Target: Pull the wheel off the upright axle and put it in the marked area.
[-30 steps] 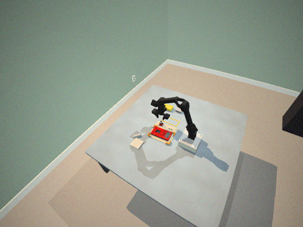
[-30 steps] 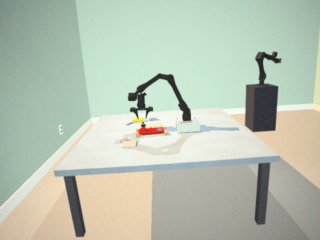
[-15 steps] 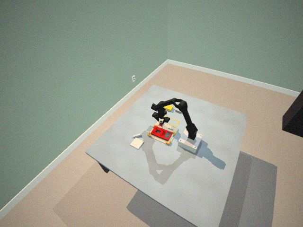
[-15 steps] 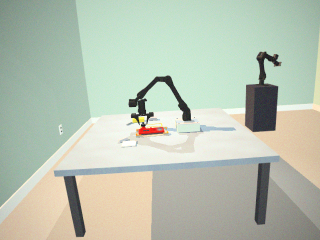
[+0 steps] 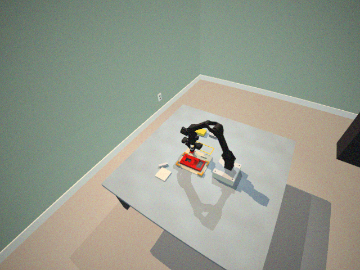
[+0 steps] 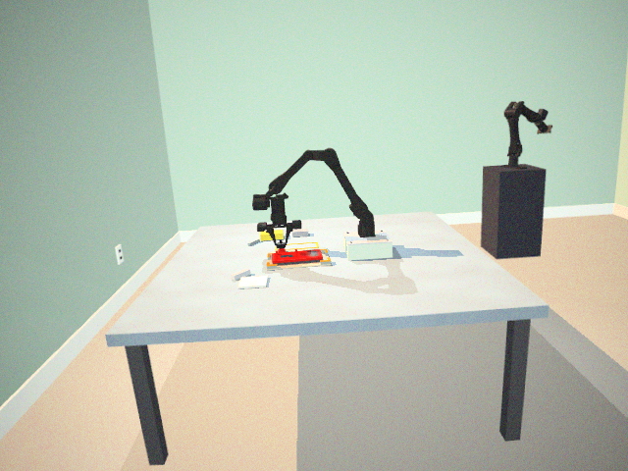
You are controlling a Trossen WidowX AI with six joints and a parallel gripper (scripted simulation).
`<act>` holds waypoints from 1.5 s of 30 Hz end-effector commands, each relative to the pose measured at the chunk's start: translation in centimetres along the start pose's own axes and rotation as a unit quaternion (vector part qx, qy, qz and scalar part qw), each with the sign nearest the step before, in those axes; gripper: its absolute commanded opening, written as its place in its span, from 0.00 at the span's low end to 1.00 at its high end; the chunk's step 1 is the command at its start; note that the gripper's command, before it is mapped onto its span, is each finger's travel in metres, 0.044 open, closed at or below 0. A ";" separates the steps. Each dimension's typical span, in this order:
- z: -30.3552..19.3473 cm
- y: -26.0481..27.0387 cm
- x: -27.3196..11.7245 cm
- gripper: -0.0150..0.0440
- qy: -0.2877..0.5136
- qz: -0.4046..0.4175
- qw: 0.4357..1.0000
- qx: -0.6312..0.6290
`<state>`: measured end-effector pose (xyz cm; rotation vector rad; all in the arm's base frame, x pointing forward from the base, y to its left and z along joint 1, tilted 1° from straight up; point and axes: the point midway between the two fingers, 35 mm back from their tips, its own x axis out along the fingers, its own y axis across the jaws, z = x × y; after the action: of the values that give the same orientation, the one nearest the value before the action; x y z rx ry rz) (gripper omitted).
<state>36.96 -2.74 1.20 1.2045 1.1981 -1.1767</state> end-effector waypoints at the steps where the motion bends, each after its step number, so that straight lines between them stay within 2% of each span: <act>1: 0.0 0.1 -0.2 0.25 0.000 0.001 1.000 0.000; 45: 0.0 0.1 -1.6 0.25 0.001 0.000 1.000 0.001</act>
<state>36.84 -2.76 2.35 1.2017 1.2044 -1.1830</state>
